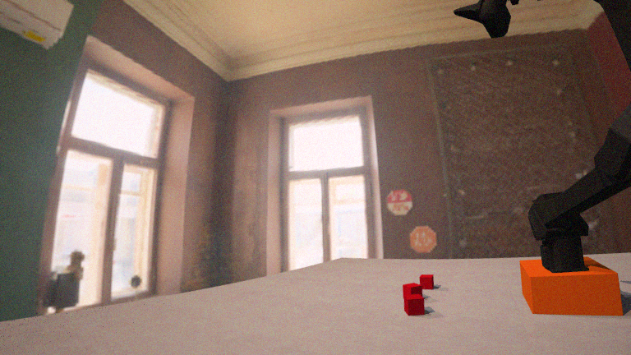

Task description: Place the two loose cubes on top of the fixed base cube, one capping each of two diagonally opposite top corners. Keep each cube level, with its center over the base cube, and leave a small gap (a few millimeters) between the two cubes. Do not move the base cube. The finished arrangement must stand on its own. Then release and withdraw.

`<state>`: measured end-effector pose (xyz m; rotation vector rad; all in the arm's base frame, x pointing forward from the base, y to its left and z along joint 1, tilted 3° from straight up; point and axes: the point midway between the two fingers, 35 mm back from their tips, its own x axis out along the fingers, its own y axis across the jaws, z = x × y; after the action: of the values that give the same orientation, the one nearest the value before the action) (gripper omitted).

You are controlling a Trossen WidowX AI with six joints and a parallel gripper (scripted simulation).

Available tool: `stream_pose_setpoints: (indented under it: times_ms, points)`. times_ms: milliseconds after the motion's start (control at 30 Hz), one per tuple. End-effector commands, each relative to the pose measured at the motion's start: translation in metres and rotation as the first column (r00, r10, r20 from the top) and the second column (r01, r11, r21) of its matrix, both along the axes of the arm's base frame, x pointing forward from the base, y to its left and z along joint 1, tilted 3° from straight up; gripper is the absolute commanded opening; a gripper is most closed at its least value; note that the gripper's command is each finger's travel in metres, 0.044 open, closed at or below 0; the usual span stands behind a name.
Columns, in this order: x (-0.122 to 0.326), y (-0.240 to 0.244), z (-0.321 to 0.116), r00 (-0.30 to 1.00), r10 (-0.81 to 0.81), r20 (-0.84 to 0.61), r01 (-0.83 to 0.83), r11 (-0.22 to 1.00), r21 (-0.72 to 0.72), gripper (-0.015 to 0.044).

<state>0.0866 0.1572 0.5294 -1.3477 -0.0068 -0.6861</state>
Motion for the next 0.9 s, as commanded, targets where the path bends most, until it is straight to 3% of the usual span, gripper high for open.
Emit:
stream_pose_setpoints:
  times_ms: [0,133,433,667,867]
  points:
    - [0.0,-0.001,0.0,1.0,0.002,0.001,-0.002,1.0,0.005,0.0374]
    - [-0.004,-0.027,0.006,0.999,0.042,0.034,-0.046,0.992,0.119,0.0269]
    - [0.001,-0.121,0.008,0.981,0.133,0.142,-0.187,0.841,0.507,0.0265]
    - [0.037,-0.205,-0.018,0.972,0.145,0.182,-0.233,0.546,0.805,0.0265]
    - [0.082,-0.256,-0.06,0.98,0.125,0.155,-0.182,0.24,0.954,0.0265]
